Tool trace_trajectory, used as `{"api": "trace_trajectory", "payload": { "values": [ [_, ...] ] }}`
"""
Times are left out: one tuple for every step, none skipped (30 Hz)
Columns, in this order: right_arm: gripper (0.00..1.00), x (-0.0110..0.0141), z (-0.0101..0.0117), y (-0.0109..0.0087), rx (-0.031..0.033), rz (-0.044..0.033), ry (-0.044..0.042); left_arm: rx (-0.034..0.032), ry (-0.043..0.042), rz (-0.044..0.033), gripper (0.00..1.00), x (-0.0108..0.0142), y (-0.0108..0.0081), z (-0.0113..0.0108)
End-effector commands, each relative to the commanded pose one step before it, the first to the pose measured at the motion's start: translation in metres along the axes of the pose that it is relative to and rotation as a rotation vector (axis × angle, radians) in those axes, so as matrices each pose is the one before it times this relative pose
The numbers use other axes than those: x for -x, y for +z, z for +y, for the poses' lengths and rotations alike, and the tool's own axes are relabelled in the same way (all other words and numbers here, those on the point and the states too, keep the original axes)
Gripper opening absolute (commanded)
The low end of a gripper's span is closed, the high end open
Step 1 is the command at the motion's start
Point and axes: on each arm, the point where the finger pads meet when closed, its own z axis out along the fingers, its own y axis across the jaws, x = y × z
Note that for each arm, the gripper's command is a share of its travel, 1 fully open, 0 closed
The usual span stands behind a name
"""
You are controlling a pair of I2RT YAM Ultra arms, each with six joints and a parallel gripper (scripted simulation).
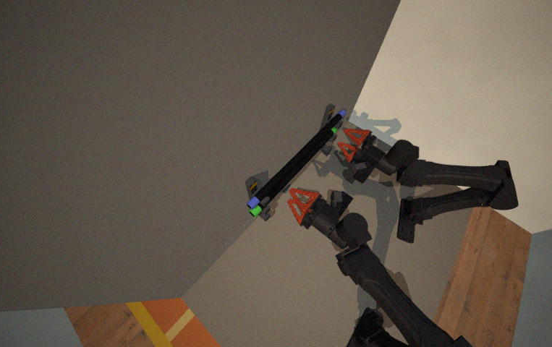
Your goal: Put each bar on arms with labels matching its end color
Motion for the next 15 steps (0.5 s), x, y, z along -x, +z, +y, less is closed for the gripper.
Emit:
{"api": "trace_trajectory", "payload": {
  "values": [
    [0.74,-0.00562,-0.00022,-0.00139,-0.00825,0.00703,0.00711,0.01998,-0.01462,-0.00062,0.74,0.00128,-0.00009,0.00587],
    [0.74,-0.00010,0.00024,0.00004,0.00000,0.00000,0.00000,0.00000,0.00000,0.00000,0.74,0.00010,0.00004,-0.00024],
    [0.73,-0.00010,0.00024,0.00004,0.00000,0.00000,0.00000,0.00000,0.00000,0.00000,0.73,0.00010,0.00004,-0.00024],
    [0.73,-0.00010,0.00024,0.00004,0.00000,0.00000,0.00000,0.00000,0.00000,0.00000,0.73,0.00010,0.00004,-0.00024],
    [0.72,-0.00010,0.00024,0.00004,0.00000,0.00000,0.00000,0.00000,0.00000,0.00000,0.72,0.00010,0.00004,-0.00024],
    [0.72,-0.00010,0.00024,0.00004,0.00000,0.00000,0.00000,0.00000,0.00000,0.00000,0.72,0.00010,0.00004,-0.00024],
    [0.71,-0.00010,0.00024,0.00004,0.00000,0.00000,0.00000,0.00000,0.00000,0.00000,0.71,0.00010,0.00004,-0.00024],
    [0.71,-0.00010,0.00024,0.00004,0.00000,0.00000,0.00000,0.00000,0.00000,0.00000,0.71,0.00010,0.00004,-0.00024],
    [0.70,-0.00010,0.00024,0.00004,0.00000,0.00000,0.00000,0.00000,0.00000,0.00000,0.70,0.00010,0.00004,-0.00024],
    [0.70,0.00000,0.00000,0.00000,0.00000,0.00000,0.00000,0.00000,0.00000,0.00000,0.70,0.00000,0.00000,0.00000],
    [0.70,0.00000,0.00000,0.00000,0.00000,0.00000,0.00000,0.00000,0.00000,0.00000,0.70,0.00000,0.00000,0.00000],
    [0.70,0.00000,0.00000,0.00116,0.00000,0.00000,0.00000,0.00000,0.00000,0.00000,0.70,0.00000,0.00116,0.00000],
    [0.70,0.00000,0.00000,0.00116,0.00000,0.00000,0.00000,0.00000,0.00000,0.00000,0.70,0.00000,0.00116,0.00000],
    [0.70,0.00000,0.00000,0.00116,0.00000,0.00000,0.00000,0.00000,0.00000,0.00000,0.70,0.00000,0.00116,0.00000],
    [0.70,0.00000,0.00000,0.00116,0.00000,0.00000,0.00000,0.00000,0.00000,0.00000,0.70,0.00000,0.00116,0.00000]
  ]
}}
